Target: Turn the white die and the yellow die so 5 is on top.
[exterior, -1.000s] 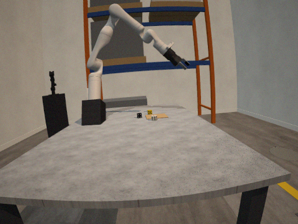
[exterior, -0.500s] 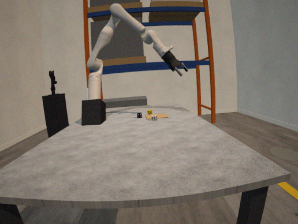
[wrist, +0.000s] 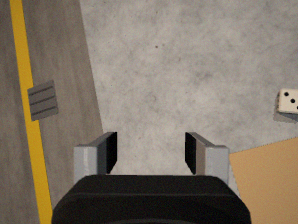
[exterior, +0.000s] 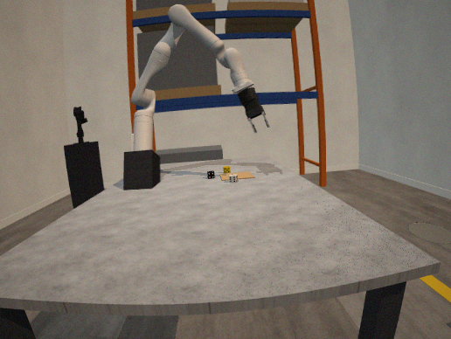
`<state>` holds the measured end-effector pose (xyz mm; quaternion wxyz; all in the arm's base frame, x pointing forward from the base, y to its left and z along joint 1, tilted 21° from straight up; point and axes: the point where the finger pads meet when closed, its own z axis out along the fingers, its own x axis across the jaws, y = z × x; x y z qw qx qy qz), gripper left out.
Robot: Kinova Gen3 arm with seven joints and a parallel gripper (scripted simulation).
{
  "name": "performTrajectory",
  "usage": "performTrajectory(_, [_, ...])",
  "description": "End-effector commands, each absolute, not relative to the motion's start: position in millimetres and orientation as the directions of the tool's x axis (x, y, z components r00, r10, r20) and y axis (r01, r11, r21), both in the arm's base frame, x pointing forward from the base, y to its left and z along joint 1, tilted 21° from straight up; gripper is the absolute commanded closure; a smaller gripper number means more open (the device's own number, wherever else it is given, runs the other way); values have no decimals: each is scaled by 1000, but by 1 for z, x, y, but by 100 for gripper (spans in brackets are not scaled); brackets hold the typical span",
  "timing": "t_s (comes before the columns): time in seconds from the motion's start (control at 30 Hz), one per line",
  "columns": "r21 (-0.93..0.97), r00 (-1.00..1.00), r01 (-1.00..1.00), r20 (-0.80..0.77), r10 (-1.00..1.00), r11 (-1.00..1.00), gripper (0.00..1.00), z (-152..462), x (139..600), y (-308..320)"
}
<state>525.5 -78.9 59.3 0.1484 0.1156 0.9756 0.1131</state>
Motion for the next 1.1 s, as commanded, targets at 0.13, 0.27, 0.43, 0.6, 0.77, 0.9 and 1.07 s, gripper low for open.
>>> performTrajectory(0.13, [292,-895,413,-48,444,863,0,23,479,-85])
performTrajectory(0.27, [291,-856,507,56,514,812,0,12,456,-81])
performTrajectory(0.43, [269,-775,632,207,597,727,0,1,422,-71])
performTrajectory(0.6, [262,-756,654,236,610,709,0,0,416,-69])
performTrajectory(0.77, [262,-756,654,236,610,709,0,0,416,-69])
performTrajectory(0.9, [262,-756,654,236,610,709,0,0,416,-69])
performTrajectory(1.07, [262,-756,654,236,610,709,0,0,416,-69])
